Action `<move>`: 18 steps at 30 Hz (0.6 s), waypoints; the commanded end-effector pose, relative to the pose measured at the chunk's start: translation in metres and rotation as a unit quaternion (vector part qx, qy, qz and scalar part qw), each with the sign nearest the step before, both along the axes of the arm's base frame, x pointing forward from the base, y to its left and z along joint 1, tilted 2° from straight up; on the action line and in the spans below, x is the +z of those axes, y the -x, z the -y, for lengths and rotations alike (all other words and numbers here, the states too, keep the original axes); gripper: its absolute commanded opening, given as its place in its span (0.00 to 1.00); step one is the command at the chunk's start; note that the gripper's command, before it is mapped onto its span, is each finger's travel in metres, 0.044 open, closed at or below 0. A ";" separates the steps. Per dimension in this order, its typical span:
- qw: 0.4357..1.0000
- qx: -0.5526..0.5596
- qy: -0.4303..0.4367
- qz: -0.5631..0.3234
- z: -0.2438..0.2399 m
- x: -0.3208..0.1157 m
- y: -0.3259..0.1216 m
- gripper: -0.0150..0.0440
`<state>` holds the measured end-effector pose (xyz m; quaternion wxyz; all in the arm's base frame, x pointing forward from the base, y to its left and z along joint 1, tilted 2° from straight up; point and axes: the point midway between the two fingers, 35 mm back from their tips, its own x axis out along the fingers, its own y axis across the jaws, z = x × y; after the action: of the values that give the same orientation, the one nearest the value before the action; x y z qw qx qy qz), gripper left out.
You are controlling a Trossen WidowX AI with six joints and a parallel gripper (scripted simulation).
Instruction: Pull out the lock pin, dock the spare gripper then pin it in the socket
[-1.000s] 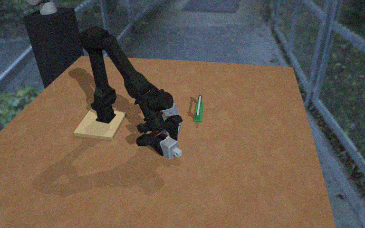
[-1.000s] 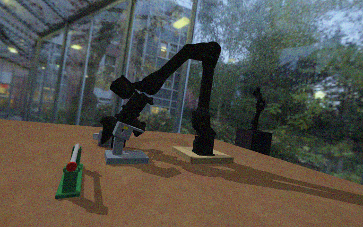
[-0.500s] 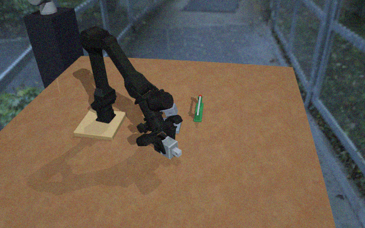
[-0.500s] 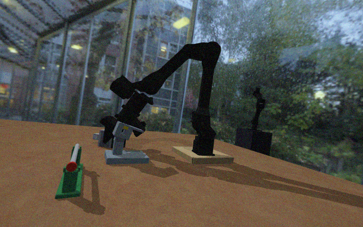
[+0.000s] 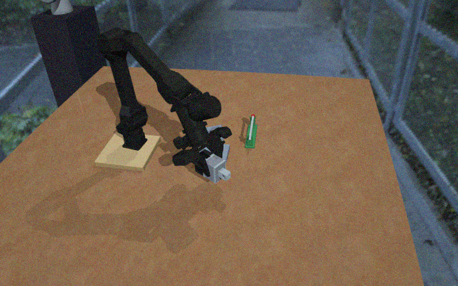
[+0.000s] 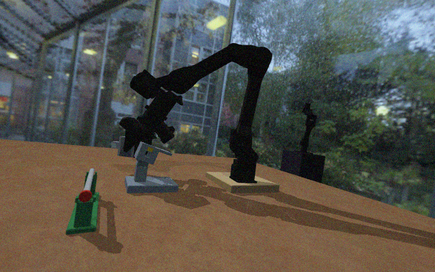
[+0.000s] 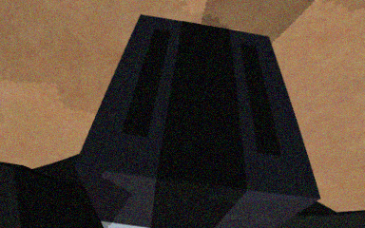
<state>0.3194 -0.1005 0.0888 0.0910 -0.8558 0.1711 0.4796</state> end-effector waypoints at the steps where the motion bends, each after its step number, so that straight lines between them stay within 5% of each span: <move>1: 1.000 -0.001 0.004 0.012 0.001 0.023 -0.003 0.25; 18: 1.000 0.001 0.001 0.004 -0.003 0.064 0.008 0.25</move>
<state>0.3111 -0.0973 0.1537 0.0898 -0.8582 0.1703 0.4759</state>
